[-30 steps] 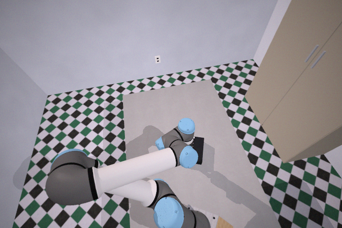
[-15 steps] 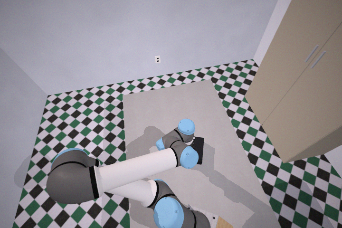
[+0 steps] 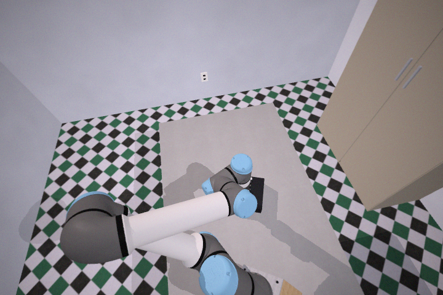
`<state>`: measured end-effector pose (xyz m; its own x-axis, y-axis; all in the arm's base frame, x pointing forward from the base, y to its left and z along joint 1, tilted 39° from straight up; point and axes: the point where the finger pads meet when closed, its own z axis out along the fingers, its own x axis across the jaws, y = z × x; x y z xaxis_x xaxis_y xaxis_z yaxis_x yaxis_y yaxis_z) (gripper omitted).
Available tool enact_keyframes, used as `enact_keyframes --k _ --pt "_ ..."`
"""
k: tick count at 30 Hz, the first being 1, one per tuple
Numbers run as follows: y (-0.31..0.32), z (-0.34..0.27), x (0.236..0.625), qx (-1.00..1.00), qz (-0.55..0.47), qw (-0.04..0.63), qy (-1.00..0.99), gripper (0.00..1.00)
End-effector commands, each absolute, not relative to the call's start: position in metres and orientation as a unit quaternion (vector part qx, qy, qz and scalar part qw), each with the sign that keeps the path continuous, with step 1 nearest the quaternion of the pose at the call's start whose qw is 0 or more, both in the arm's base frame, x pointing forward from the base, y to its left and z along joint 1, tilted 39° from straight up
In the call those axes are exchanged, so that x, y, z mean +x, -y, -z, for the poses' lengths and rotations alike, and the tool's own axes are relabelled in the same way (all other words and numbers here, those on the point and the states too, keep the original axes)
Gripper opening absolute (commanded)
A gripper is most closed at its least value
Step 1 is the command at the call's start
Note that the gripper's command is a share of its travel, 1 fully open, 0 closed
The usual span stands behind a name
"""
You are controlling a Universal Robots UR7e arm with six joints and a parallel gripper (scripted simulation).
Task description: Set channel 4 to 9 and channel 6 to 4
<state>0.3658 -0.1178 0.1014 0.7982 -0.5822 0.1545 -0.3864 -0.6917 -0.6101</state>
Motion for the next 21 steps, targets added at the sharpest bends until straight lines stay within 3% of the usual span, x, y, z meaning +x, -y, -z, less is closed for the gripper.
enact_keyframes --k 1,21 --pt "0.1165 -0.1005 0.3659 -0.903 0.17 0.288 -0.268 0.0" --pt "0.1206 -0.0969 0.3637 -0.903 0.17 0.288 -0.268 0.0"
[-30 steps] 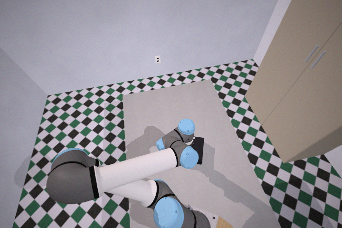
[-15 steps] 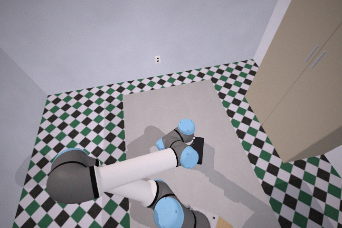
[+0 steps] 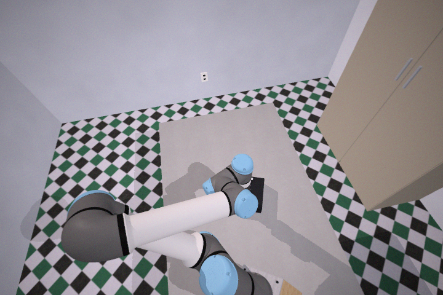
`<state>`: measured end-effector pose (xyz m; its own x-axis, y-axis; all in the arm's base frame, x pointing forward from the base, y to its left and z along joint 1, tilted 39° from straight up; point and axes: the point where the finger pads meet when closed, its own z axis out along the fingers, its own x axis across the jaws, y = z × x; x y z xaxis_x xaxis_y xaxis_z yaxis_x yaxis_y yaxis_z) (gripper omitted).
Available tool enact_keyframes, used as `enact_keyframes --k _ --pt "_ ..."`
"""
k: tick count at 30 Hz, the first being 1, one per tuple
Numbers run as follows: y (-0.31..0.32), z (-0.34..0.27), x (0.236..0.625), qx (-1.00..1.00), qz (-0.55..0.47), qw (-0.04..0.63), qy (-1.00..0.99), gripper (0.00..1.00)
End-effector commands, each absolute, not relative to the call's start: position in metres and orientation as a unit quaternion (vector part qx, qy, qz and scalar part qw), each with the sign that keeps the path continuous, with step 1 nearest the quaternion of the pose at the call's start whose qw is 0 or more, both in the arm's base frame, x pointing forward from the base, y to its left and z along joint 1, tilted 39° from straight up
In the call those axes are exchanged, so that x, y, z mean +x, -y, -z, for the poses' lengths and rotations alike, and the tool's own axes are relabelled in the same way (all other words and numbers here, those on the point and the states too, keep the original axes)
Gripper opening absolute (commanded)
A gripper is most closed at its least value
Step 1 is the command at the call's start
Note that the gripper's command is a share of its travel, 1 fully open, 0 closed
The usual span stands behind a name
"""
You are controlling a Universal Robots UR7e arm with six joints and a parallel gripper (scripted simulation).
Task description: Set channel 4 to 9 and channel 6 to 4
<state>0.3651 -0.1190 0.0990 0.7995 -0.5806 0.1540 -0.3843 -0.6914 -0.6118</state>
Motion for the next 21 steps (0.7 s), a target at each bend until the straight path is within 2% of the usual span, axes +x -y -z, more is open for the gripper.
enact_keyframes --k 1,21 --pt "0.121 -0.0966 0.3634 -0.903 0.17 0.288 -0.268 0.0" --pt "0.1284 -0.09 0.3593 -0.903 0.17 0.288 -0.268 0.0"
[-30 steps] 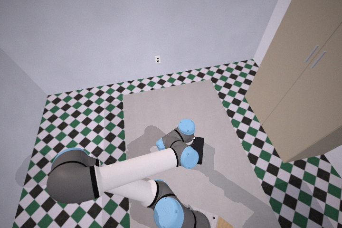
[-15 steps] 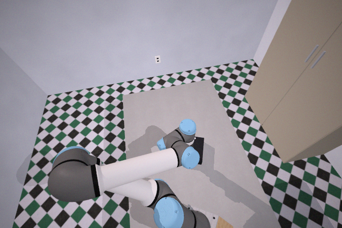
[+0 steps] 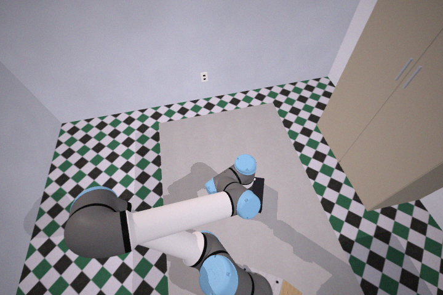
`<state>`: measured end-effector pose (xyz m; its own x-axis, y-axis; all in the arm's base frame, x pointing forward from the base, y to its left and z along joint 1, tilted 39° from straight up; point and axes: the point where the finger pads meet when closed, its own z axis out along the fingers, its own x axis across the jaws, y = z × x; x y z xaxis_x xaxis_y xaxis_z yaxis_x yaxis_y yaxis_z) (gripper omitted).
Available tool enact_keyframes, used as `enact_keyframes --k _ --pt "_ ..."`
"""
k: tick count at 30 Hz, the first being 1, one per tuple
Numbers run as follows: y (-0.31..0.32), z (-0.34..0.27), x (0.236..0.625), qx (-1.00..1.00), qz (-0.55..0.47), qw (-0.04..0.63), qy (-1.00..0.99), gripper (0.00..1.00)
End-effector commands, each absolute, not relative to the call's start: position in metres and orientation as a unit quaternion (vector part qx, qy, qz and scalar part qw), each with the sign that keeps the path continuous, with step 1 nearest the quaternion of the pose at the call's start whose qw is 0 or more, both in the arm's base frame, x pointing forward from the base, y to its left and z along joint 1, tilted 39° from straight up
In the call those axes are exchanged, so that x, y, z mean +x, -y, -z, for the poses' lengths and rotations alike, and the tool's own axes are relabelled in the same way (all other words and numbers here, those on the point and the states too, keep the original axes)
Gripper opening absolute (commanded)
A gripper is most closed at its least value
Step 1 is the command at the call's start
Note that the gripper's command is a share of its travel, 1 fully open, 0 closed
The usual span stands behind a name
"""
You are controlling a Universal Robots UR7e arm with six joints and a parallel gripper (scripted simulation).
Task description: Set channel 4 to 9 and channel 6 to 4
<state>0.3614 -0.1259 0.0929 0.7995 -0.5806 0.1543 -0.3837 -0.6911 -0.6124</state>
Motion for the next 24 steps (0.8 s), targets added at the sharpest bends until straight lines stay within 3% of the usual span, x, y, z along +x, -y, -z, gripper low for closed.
enact_keyframes --k 1,24 --pt "0.1288 -0.0896 0.3591 -0.903 0.17 0.288 -0.268 0.0" --pt "0.1328 -0.0861 0.3568 -0.903 0.17 0.288 -0.268 0.0"
